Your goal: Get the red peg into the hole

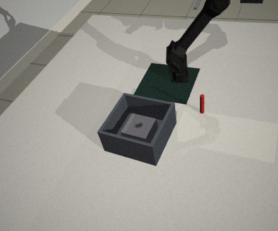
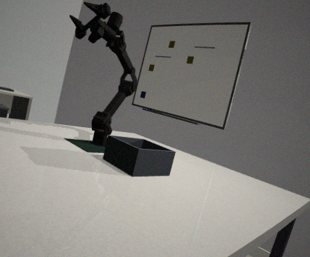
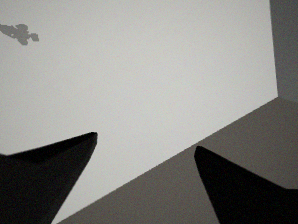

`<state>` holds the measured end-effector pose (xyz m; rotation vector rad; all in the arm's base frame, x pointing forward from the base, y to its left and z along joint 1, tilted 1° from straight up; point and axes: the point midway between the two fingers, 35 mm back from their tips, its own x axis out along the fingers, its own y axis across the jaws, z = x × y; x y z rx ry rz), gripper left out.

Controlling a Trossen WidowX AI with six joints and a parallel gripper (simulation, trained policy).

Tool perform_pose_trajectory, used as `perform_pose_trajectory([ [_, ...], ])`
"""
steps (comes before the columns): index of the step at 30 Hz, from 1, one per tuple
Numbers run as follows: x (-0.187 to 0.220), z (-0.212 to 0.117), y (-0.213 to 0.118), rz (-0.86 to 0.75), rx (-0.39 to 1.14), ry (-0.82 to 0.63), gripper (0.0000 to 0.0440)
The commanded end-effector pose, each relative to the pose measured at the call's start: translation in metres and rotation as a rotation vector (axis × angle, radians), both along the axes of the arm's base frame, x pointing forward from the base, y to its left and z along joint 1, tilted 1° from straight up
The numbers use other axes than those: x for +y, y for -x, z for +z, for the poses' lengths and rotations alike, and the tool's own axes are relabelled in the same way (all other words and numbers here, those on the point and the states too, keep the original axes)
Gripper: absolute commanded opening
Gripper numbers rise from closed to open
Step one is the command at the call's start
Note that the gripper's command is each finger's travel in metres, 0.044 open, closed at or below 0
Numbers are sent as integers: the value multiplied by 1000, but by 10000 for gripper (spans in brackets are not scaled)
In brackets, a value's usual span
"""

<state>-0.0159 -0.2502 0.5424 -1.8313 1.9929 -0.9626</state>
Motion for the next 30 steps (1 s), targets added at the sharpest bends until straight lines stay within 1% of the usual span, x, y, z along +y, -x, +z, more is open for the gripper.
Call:
perform_pose_trajectory([
  [1, -2, -4, -1, 7, -18, -13, 420],
  [2, -4, -10, -3, 17, -37, -29, 437],
  [3, -7, -16, -6, 30, -63, -48, 440],
  [18, -40, -111, -57, 169, -435, -358, 440],
  [30, -38, -188, -111, 187, -729, -624, 440],
])
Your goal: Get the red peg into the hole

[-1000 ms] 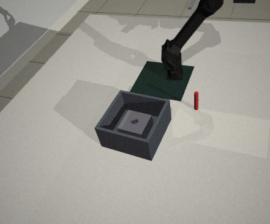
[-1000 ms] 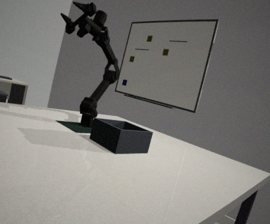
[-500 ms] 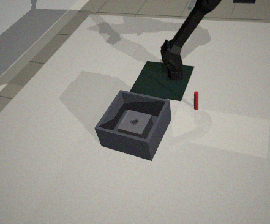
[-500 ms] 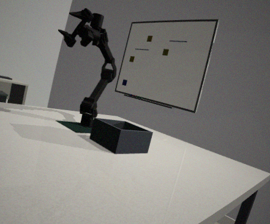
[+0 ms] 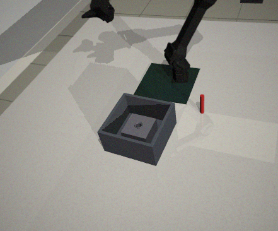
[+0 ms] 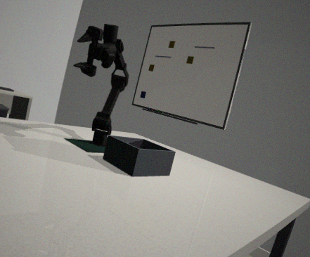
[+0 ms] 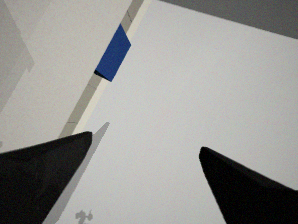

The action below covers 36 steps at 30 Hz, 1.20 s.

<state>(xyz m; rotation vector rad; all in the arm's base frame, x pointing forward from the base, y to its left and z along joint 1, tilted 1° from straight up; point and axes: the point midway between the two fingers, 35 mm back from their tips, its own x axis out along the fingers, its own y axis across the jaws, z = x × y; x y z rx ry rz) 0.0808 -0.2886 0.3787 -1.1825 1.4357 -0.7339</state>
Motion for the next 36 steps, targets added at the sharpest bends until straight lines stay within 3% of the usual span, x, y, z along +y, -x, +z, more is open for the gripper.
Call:
perform_pose_trajectory([
  [1, 2, -30, -19, -4, -78, -114, 440],
  [16, 56, -108, -94, -87, -374, -489, 440],
  [26, 121, -146, -136, -228, -534, -715, 440],
  [36, 195, -172, -157, -405, -628, -879, 440],
])
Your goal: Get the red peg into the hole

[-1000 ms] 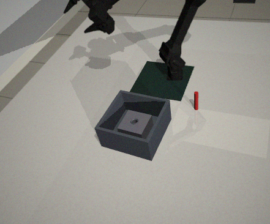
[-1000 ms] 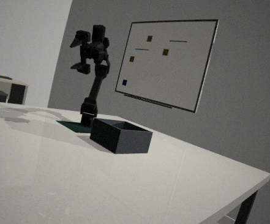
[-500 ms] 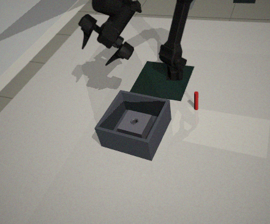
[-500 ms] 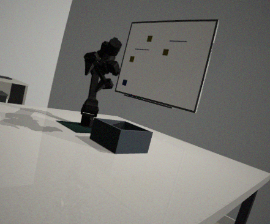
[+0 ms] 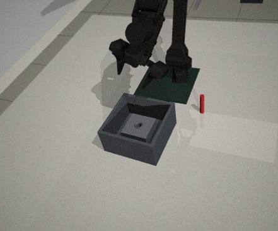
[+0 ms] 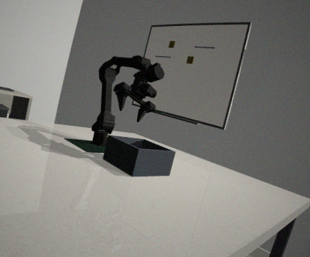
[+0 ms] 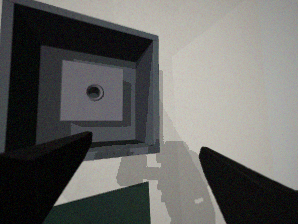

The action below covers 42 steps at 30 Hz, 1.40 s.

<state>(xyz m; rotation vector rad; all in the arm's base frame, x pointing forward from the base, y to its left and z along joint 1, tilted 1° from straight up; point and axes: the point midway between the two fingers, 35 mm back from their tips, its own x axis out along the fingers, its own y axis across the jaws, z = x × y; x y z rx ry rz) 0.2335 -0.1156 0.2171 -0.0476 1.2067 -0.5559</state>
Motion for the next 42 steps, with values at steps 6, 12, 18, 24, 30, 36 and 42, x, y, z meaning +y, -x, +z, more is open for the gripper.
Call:
perform_pose_trajectory([
  [6, 67, -24, -7, -137, 6, -158, 440],
  [12, 109, -38, -1, -230, 31, -232, 440],
  [18, 147, -53, 10, -322, 66, -283, 440],
  [24, 178, -71, 22, -397, 93, -312, 440],
  [30, 201, -95, 30, -438, 97, -326, 440],
  [36, 212, -123, 33, -454, 76, -324, 440],
  [42, 215, -150, 33, -445, 37, -317, 437],
])
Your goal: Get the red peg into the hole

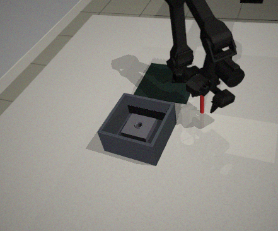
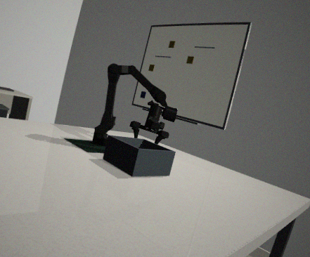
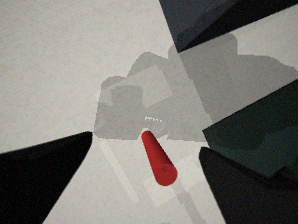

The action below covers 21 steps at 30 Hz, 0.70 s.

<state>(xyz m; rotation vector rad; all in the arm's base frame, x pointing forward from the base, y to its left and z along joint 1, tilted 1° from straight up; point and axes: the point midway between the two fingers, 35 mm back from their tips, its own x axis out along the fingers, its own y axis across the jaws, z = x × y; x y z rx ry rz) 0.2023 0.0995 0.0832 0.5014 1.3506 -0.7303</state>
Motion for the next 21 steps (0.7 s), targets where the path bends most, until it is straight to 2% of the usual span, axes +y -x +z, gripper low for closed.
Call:
perform_pose_trajectory([
  [1, 0, -20, 2, -3, -10, 21, 436],
  [3, -1, -26, 2, 4, -14, 27, 430],
  [5, -2, -32, 3, 12, -9, 34, 405],
  [11, -5, -46, 8, 20, 23, 46, 250],
  [19, -9, -50, 11, 5, 62, 63, 41],
  [21, -10, -50, 12, 4, 72, 71, 0],
])
